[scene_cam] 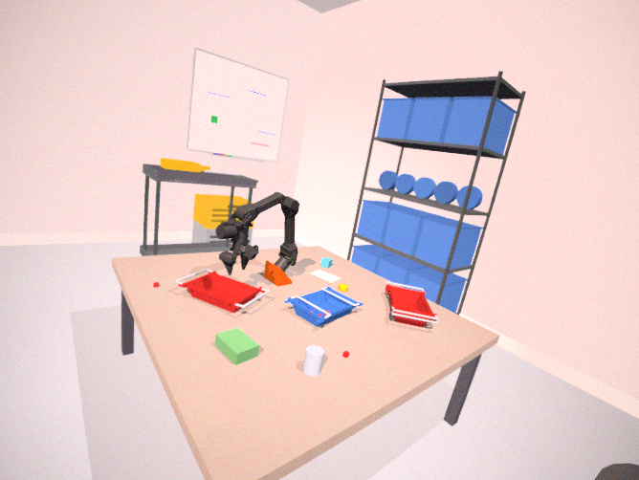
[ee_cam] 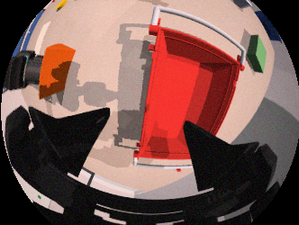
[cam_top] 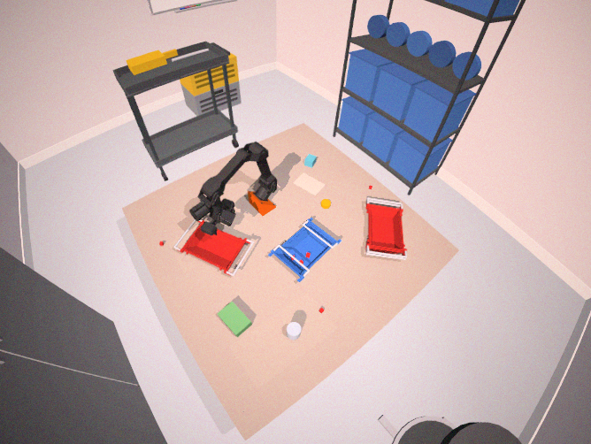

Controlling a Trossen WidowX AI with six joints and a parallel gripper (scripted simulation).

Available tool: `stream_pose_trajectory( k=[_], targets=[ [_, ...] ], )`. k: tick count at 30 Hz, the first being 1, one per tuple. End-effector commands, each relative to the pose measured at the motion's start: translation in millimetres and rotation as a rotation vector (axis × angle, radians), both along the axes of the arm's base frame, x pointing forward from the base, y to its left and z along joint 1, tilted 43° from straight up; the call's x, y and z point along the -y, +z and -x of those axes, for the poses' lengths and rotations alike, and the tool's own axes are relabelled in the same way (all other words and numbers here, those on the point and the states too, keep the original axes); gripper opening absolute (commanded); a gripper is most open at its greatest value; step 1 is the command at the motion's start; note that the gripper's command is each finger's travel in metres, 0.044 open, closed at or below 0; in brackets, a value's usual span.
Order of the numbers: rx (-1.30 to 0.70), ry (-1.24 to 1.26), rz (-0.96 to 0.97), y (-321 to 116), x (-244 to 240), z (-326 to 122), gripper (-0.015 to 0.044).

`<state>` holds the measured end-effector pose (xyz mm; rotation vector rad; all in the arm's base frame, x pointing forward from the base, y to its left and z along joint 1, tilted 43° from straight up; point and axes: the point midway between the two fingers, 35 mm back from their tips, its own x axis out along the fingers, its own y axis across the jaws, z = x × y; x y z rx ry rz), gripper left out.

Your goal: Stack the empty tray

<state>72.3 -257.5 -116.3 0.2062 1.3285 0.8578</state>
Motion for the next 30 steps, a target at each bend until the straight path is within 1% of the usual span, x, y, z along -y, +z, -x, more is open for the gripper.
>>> stream_pose_trajectory(
  k=[1,6,20,30],
  targets=[
    [0.005,0.021,-0.004,-2.5,-3.3,5.4,0.0440],
    [0.006,0.021,-0.004,-14.9,-11.8,5.1,0.0440],
    [0.006,0.021,-0.005,-64.3,-56.4,6.3,0.0440],
    [0.006,0.021,-0.005,-66.4,-58.7,6.5,0.0440]
  ],
)
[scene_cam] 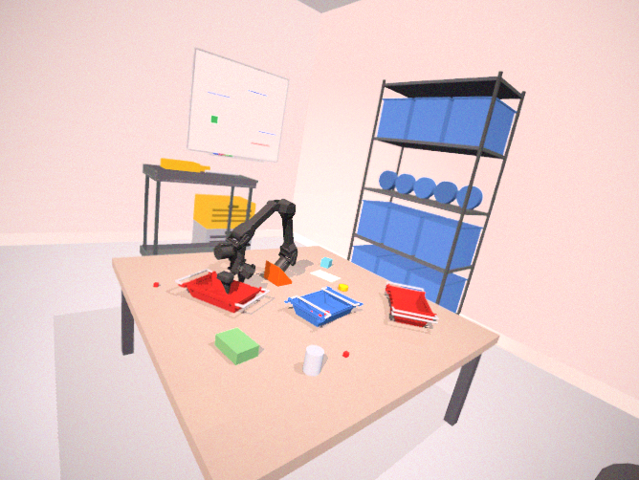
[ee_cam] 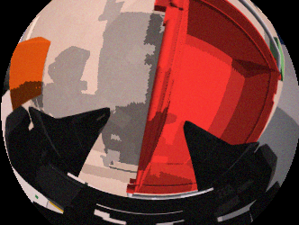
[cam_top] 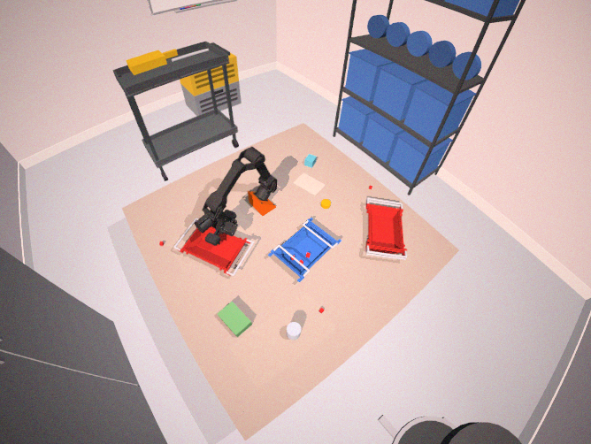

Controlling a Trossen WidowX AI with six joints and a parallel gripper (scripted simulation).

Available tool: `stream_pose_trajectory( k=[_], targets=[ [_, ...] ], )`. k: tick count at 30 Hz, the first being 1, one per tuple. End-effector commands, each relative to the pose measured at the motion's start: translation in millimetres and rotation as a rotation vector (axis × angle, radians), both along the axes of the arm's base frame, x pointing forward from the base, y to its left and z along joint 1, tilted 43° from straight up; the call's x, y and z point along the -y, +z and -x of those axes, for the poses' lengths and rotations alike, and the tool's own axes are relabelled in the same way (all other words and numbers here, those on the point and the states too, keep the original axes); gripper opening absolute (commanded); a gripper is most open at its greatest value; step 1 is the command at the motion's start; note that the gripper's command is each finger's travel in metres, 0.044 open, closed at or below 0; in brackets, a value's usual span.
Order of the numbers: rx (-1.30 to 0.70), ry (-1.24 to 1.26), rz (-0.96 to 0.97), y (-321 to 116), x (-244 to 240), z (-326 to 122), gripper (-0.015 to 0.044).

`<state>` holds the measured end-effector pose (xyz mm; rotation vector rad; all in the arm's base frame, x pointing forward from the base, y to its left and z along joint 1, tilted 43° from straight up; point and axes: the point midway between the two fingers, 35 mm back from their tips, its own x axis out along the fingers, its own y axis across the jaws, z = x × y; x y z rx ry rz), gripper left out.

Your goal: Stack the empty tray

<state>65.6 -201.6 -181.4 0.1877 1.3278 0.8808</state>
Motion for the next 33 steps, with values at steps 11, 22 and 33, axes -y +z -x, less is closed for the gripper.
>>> stream_pose_trajectory(
  k=[11,22,33],
  targets=[
    [0.001,-0.005,-0.003,-1.2,-2.8,-0.3,0.0293],
    [0.001,-0.005,-0.003,-1.2,-2.8,-0.3,0.0188],
    [0.001,-0.005,-0.003,-1.2,-2.8,-0.3,0.0115]
  ],
)
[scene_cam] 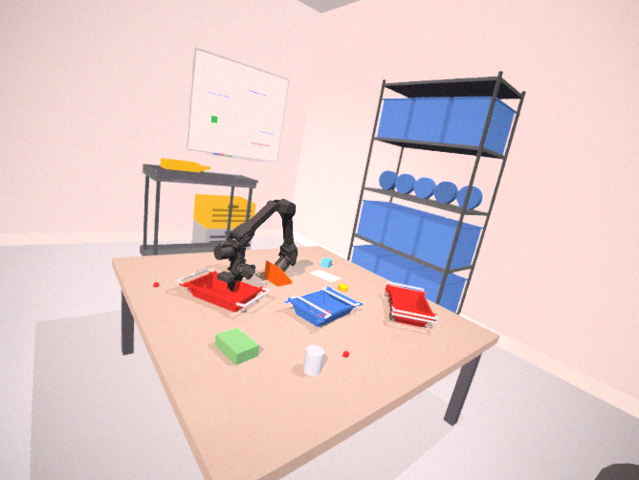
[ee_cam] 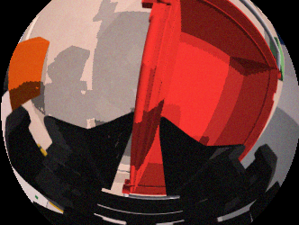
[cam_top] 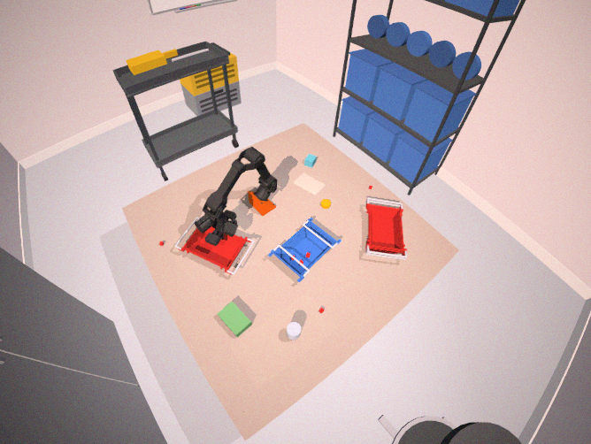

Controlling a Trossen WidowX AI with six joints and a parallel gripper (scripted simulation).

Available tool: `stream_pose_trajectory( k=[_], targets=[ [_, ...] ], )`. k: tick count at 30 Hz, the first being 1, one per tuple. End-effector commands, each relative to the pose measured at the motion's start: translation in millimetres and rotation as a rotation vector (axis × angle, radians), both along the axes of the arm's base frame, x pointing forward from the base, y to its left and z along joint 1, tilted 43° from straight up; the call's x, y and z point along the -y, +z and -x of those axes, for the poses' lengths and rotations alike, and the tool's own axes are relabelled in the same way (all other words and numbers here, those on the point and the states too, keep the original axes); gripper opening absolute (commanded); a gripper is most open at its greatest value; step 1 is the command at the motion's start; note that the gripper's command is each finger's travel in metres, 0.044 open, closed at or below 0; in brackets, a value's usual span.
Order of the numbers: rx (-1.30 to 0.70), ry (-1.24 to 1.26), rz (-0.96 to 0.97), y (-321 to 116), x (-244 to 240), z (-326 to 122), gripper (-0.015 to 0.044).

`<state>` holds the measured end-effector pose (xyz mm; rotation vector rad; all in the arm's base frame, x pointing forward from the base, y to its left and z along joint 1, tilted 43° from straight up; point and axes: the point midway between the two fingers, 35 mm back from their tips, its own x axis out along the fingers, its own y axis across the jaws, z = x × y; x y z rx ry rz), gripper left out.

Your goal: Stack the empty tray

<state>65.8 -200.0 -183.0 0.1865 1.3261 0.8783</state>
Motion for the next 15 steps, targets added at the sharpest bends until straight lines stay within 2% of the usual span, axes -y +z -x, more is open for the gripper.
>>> stream_pose_trajectory(
  k=[1,15],
  targets=[
    [-0.002,-0.004,-0.005,0.4,-1.2,-0.1,0.0108],
    [-0.002,-0.004,-0.005,2.4,1.0,-0.2,0.0015]
  ],
)
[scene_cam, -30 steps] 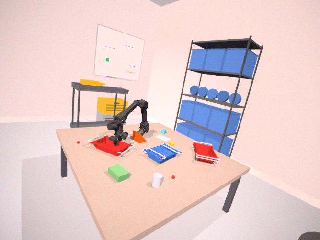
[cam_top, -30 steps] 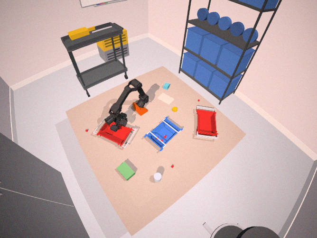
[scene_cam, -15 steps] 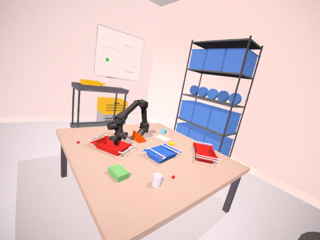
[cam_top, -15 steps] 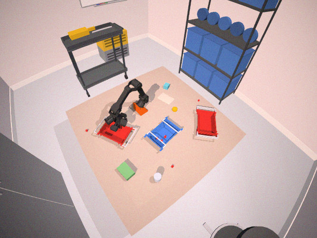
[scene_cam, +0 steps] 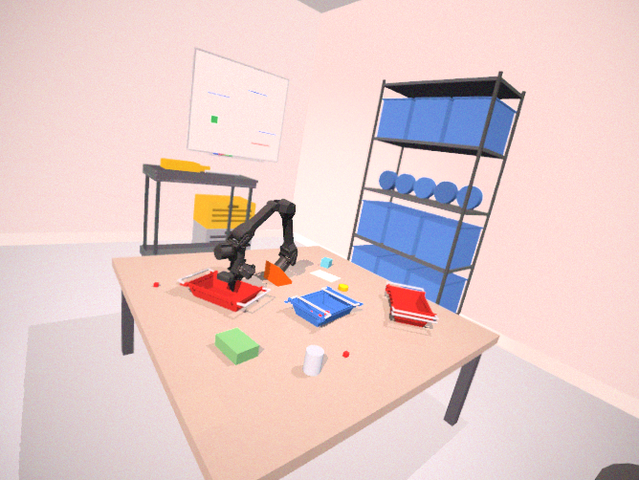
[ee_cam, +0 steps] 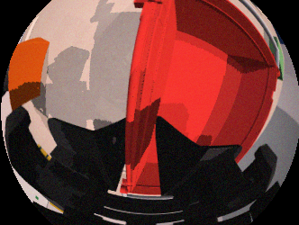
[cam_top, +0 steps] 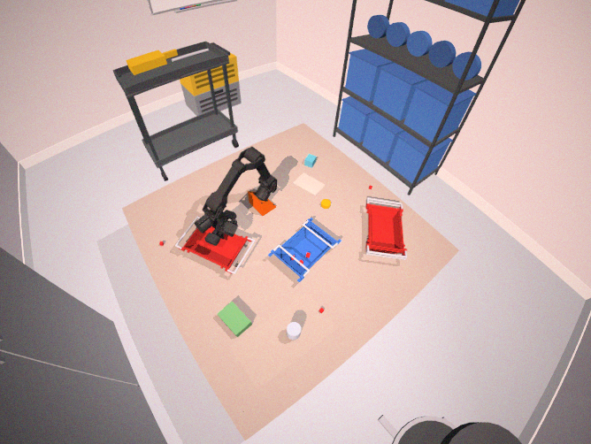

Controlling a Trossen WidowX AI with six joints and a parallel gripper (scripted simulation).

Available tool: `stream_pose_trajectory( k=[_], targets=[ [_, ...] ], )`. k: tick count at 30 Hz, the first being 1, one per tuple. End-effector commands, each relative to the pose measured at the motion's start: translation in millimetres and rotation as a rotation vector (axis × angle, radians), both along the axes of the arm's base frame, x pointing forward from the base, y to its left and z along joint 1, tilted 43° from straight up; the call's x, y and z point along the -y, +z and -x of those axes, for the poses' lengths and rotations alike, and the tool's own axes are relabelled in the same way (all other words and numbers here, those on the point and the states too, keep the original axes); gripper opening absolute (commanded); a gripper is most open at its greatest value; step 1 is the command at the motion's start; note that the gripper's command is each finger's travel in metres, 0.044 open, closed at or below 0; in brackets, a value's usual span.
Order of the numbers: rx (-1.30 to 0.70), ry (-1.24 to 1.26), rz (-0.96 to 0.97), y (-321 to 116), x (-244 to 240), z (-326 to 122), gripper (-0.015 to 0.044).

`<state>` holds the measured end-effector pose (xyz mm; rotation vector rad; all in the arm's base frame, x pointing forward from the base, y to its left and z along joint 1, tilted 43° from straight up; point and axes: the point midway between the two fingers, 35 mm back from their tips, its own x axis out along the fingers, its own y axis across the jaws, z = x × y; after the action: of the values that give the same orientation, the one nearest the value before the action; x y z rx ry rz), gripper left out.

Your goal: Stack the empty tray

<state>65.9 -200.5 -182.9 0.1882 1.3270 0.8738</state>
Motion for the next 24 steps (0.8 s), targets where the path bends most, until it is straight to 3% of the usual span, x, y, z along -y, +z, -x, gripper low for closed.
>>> stream_pose_trajectory(
  k=[1,14,24],
  targets=[
    [-0.001,0.000,-0.007,4.2,2.7,-0.2,0.0008],
    [-0.001,0.000,-0.006,60.1,50.3,-1.1,0.0000],
    [-0.001,0.000,-0.006,60.9,50.9,-1.0,0.0000]
  ],
)
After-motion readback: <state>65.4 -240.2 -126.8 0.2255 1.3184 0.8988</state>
